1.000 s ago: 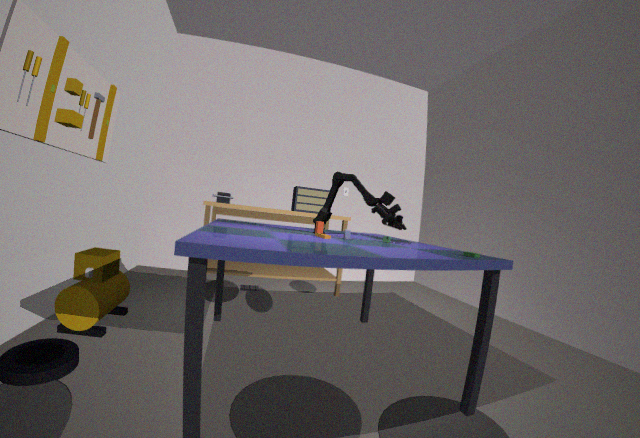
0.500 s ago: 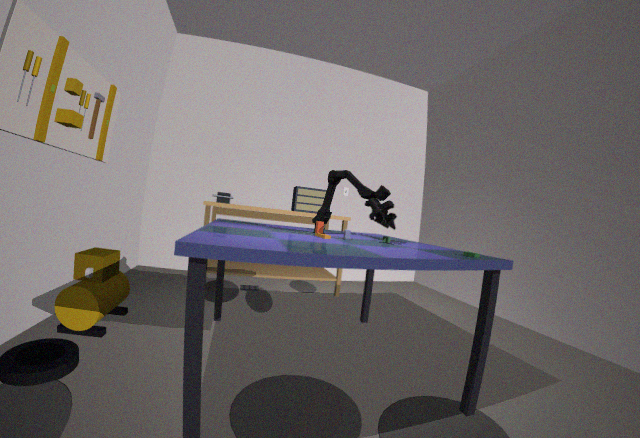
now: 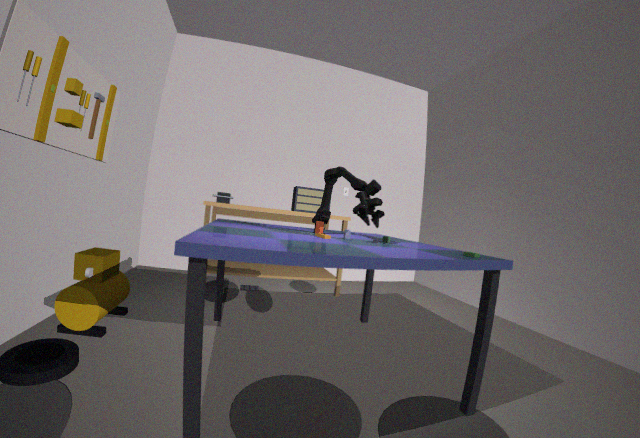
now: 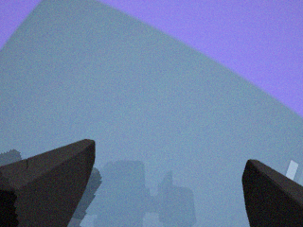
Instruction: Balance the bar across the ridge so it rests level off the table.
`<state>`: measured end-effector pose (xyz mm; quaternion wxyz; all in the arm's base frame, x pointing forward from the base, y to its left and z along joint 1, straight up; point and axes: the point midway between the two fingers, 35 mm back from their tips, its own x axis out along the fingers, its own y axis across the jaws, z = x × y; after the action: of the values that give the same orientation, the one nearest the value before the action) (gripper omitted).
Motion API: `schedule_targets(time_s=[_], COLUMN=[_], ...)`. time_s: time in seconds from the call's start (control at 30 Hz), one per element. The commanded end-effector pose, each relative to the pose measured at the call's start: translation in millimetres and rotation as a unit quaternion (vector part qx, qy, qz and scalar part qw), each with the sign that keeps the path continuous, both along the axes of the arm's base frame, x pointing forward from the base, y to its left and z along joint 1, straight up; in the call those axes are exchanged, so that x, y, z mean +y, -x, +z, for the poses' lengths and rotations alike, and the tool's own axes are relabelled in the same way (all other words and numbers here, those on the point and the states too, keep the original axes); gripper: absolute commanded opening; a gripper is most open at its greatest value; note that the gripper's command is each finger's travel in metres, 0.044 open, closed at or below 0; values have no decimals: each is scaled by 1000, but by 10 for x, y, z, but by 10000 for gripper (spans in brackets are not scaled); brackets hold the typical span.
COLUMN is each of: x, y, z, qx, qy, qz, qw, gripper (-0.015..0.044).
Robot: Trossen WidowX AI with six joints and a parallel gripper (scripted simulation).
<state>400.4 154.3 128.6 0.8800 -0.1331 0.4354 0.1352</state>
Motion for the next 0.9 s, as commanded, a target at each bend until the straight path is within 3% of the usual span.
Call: schedule_targets(time_s=[0.0,0.87], x=[-233,-1680], y=[21,794], z=[50,321], qx=[22,216], qy=[10,39], qz=[-13,-111], qw=[1000,969], gripper=[315,315])
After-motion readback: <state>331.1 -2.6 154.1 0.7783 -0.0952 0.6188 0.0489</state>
